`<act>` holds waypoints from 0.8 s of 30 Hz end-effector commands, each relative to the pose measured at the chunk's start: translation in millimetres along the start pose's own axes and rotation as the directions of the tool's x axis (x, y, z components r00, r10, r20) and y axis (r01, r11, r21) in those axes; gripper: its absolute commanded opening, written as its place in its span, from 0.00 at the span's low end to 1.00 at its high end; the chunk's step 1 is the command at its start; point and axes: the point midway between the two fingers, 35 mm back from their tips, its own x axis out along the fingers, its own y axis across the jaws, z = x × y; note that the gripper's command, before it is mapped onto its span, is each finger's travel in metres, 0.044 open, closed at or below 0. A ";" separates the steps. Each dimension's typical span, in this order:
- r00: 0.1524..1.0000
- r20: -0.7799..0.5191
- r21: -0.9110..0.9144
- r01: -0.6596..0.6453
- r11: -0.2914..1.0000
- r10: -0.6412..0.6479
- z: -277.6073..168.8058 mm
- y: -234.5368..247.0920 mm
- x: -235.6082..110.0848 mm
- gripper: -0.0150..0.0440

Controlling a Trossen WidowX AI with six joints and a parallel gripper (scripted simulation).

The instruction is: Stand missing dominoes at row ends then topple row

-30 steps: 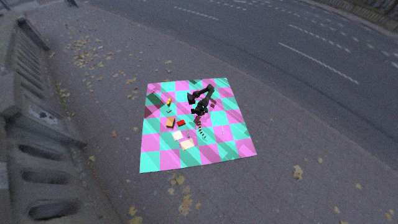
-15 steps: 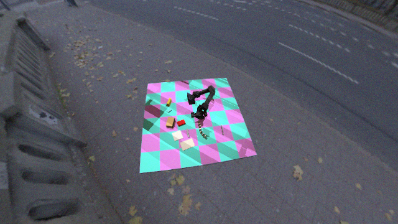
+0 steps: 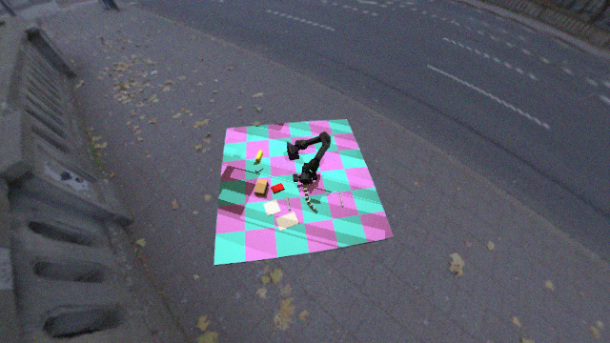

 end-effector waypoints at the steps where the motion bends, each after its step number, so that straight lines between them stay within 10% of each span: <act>1: 1.000 0.000 0.005 -0.003 1.000 0.003 -0.8 0.5 1.6 0.44; 16: 1.000 0.000 0.005 -0.003 1.000 0.003 -0.8 0.5 1.6 1.00; 24: 1.000 0.001 0.005 0.009 1.000 -0.009 6.8 -2.9 -69.7 1.00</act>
